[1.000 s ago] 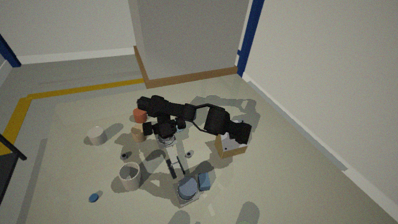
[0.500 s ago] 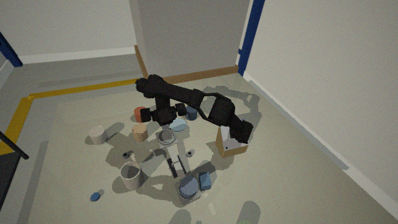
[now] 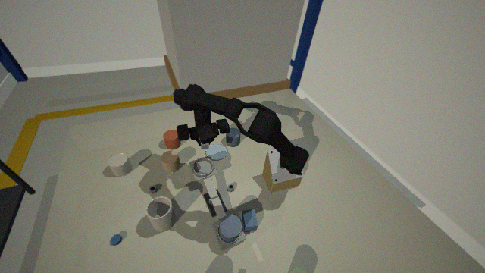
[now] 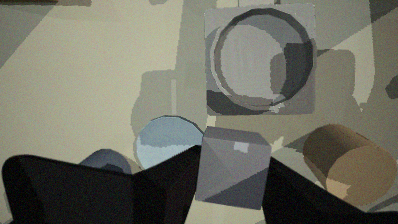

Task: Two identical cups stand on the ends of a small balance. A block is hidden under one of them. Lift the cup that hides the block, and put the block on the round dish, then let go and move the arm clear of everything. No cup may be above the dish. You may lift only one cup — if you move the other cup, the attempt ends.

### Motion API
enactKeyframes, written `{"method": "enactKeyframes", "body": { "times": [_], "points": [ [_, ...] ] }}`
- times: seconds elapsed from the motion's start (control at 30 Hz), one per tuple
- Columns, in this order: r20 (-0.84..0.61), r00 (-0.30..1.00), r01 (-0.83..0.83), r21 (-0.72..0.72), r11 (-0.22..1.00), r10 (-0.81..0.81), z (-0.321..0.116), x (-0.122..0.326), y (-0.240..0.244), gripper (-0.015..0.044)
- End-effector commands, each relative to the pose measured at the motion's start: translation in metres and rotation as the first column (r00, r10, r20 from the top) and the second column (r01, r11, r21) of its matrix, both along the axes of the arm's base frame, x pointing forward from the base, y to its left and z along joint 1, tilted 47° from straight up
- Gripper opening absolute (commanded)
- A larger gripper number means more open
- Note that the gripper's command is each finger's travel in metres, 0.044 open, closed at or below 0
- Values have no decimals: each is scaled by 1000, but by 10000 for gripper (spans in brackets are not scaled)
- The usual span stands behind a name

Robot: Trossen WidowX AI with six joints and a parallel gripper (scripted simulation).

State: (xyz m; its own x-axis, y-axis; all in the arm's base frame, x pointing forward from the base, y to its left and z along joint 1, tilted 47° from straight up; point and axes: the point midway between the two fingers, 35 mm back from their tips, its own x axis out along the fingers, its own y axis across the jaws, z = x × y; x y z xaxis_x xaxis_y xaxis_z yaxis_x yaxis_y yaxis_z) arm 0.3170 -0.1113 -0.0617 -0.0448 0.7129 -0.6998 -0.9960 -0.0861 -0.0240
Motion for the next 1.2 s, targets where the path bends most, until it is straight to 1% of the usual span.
{"method": "enactKeyframes", "body": {
  "times": [0.0,0.43,0.63,0.9,1.17],
  "points": [
    [-7,1000,-5,3,1000,5,-27,-12,-3,0],
    [-7,1000,-6,4,1000,6,-105,-59,-10,0],
    [-7,1000,-6,4,1000,6,-111,-61,-7,0],
    [-7,1000,-6,6,1000,6,-137,-64,20,0],
    [-7,1000,-6,6,1000,6,-140,-64,23,0]
  ]
}}
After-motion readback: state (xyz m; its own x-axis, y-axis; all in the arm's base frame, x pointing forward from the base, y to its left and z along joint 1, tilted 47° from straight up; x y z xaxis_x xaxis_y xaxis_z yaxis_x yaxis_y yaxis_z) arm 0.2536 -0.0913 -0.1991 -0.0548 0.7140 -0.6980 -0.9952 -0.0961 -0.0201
